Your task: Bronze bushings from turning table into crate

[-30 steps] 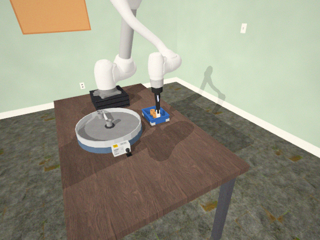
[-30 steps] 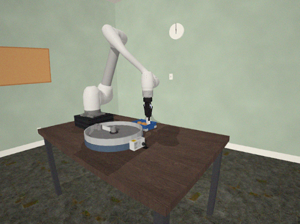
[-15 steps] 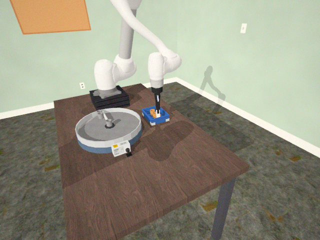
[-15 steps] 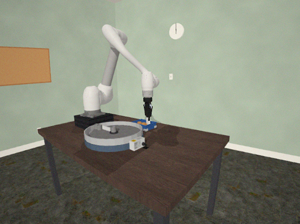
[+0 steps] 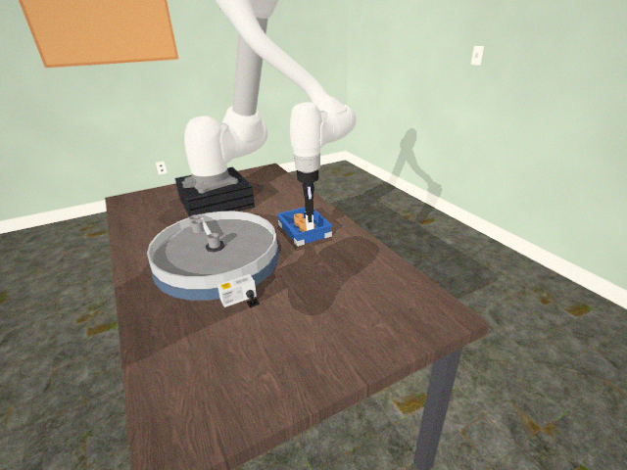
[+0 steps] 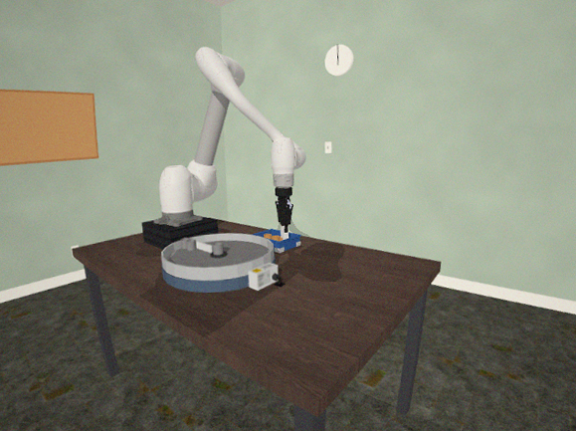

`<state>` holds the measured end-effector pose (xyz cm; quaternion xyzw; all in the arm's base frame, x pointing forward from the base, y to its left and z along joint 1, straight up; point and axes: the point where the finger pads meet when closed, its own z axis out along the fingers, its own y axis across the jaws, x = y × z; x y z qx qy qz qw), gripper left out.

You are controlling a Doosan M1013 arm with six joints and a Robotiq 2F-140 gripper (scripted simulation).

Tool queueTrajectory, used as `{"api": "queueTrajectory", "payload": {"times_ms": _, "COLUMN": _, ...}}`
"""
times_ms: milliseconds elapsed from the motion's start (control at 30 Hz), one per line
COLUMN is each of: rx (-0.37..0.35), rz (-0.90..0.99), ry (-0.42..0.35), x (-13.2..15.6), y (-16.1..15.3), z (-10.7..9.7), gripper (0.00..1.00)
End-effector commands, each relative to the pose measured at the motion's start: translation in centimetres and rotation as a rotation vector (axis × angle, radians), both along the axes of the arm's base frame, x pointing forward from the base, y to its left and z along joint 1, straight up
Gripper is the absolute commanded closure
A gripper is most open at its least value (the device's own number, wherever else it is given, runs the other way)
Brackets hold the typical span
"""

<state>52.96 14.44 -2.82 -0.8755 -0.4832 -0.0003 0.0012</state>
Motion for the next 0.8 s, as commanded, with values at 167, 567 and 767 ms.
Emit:
{"api": "queueTrajectory", "payload": {"times_ms": 167, "rx": 0.000, "rz": 0.000, "ry": 0.000, "x": 0.00, "y": 0.01, "z": -0.08, "gripper": 1.00}}
{"api": "queueTrajectory", "payload": {"times_ms": 567, "rx": 0.000, "rz": 0.000, "ry": 0.000, "x": 0.00, "y": 0.01, "z": -0.41, "gripper": 1.00}}
{"api": "queueTrajectory", "payload": {"times_ms": 767, "rx": 0.000, "rz": 0.000, "ry": 0.000, "x": 0.00, "y": 0.01, "z": -0.56, "gripper": 1.00}}
